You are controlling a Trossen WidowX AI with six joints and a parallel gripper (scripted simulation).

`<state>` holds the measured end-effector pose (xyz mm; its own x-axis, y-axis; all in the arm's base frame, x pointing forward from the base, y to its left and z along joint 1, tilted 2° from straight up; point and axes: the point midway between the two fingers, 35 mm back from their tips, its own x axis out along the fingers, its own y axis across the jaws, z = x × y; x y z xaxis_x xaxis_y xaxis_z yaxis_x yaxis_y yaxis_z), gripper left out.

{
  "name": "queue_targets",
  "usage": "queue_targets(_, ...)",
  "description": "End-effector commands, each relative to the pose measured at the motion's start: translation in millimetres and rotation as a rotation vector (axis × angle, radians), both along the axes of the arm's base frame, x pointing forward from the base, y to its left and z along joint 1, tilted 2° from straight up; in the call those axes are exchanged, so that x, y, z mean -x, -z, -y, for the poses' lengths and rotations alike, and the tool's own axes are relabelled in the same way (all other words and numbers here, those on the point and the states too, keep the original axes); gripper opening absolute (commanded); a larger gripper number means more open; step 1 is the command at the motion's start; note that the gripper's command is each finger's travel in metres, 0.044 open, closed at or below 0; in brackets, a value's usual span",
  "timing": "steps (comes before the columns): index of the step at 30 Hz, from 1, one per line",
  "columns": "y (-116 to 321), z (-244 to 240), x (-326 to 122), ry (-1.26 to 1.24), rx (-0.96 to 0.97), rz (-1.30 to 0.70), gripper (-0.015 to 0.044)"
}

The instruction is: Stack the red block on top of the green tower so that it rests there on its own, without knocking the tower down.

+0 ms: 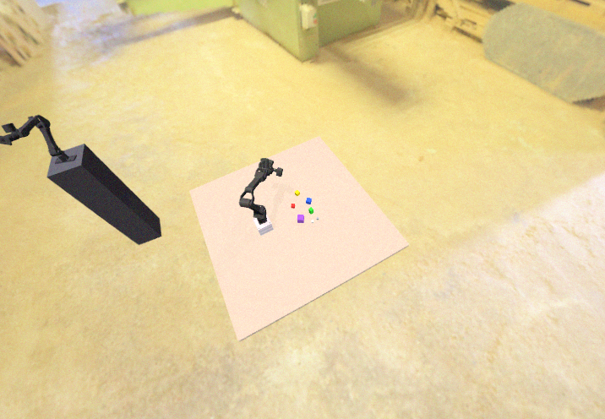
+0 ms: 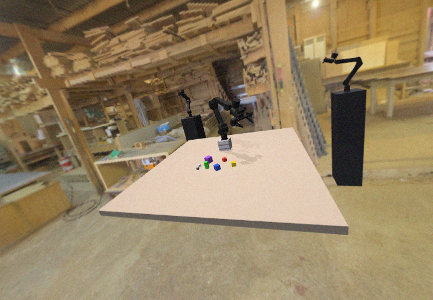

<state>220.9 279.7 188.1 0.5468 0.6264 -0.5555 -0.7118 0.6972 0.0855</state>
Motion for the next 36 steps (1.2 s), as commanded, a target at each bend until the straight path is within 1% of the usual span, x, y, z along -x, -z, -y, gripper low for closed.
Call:
queue_targets(1, 29, 24, -26, 0.145, 0.050, -0.137, 0.0440)
queue_targets(11, 98, 99, -63, 0.533, 0.159, -0.490, 0.0440)
queue_targets(19, 146, 167, -61, 0.892, 0.215, -0.804, 0.0440)
queue_targets(24, 166, 202, -53, 1.097, 0.239, -0.975, 0.0440)
queue_targets(27, 171, 210, -51, 1.146, 0.244, -1.015, 0.0440)
queue_targets(36, 174, 210, -51, 1.146, 0.244, -1.015, 0.0440)
